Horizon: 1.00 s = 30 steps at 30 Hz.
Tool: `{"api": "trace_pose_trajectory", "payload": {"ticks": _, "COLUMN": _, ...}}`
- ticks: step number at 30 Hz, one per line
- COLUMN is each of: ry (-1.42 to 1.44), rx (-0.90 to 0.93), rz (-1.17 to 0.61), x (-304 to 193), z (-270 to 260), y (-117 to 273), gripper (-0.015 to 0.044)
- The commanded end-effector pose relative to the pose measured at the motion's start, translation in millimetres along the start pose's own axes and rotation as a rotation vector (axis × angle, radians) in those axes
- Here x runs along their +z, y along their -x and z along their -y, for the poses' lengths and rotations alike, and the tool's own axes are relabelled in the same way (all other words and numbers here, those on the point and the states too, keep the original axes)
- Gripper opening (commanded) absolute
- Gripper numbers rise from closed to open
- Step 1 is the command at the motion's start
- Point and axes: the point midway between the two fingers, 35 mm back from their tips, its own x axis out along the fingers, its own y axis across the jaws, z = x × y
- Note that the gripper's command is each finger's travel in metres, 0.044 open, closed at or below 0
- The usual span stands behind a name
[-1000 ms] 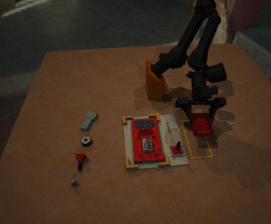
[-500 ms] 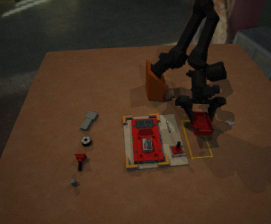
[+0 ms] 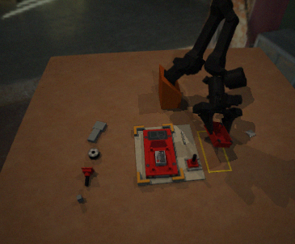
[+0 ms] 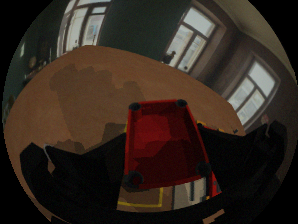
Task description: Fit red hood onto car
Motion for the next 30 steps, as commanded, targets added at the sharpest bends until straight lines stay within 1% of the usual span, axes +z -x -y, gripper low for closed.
{"api": "trace_pose_trajectory", "payload": {"ticks": 1, "ry": 0.109, "rx": 0.001, "rz": 0.003, "x": 0.5, "z": -0.3, "y": -0.1, "gripper": 0.0}}
{"api": "trace_pose_trajectory", "payload": {"ticks": 30, "ry": 0.791, "rx": -0.001, "rz": 0.003, "x": 0.3, "z": -0.4, "y": -0.3, "gripper": 0.0}}
